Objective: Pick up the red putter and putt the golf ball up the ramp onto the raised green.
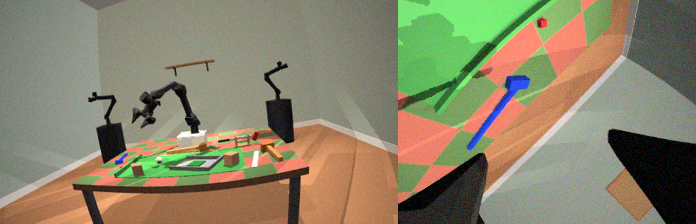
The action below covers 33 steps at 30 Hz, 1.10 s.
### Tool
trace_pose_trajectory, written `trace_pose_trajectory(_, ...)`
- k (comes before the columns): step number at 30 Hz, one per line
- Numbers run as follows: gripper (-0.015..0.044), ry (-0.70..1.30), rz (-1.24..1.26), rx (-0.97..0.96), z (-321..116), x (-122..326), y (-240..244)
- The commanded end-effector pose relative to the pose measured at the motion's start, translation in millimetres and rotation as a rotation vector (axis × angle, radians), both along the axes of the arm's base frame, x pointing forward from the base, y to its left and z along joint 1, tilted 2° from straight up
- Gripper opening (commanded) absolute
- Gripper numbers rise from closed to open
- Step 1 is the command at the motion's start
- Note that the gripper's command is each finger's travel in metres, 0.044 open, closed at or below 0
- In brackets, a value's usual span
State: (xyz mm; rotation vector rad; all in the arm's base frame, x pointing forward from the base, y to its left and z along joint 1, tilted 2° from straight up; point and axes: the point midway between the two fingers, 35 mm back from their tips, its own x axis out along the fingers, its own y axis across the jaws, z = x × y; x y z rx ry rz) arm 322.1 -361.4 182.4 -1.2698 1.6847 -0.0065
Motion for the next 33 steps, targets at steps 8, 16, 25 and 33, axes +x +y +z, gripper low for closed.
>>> trace_pose_trajectory(8,0.0440,-0.100,0.319,0.286,-51,75,166)
trace_pose_trajectory(16,0.0440,-0.088,0.519,0.540,-85,77,303)
trace_pose_trajectory(25,0.0440,0.032,0.690,0.844,-118,19,447)
trace_pose_trajectory(33,0.0440,0.190,0.763,1.043,-135,-51,531)
